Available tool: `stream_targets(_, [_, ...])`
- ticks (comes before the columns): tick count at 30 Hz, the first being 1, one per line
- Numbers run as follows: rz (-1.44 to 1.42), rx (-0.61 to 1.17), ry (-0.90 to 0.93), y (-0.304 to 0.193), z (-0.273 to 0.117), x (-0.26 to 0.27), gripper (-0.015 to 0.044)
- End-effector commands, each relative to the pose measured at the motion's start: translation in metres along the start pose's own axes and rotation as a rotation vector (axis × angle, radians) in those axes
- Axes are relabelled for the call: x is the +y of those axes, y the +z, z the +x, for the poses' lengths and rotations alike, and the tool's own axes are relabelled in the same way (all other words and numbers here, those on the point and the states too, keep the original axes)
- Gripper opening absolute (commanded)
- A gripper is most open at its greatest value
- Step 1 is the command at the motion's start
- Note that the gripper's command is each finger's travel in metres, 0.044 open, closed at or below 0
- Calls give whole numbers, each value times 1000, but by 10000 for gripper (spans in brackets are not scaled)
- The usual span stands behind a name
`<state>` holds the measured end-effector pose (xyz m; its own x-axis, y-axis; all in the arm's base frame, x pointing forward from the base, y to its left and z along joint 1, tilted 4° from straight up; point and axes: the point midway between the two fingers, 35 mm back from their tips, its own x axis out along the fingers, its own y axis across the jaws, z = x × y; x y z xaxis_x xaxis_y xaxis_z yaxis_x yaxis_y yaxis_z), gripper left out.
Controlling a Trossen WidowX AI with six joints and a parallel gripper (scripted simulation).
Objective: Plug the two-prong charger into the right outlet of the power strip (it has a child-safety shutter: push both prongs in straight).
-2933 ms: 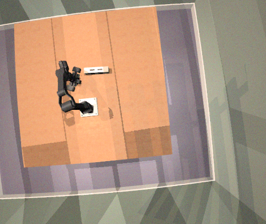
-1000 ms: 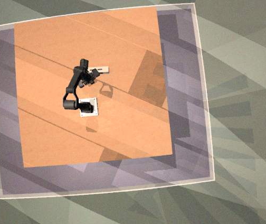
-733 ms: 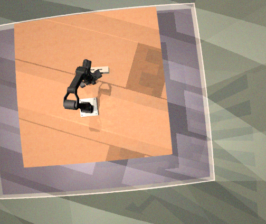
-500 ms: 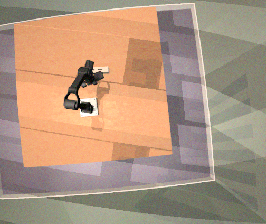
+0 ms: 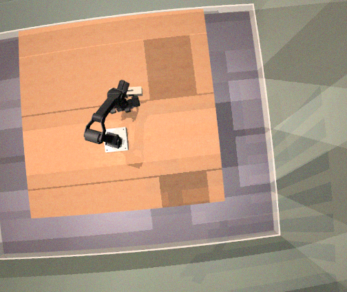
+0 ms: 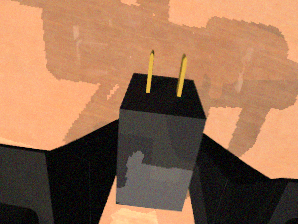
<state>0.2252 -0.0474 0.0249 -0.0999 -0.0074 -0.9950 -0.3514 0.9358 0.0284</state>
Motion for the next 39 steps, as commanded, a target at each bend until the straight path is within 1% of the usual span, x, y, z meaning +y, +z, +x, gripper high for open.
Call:
stream_targets(1, [51,4,1,-5,3,-6,0])
stream_targets(13, [164,6,9,-17,7,-19,0])
stream_targets(39, [206,5,11,12,5,-32,0])
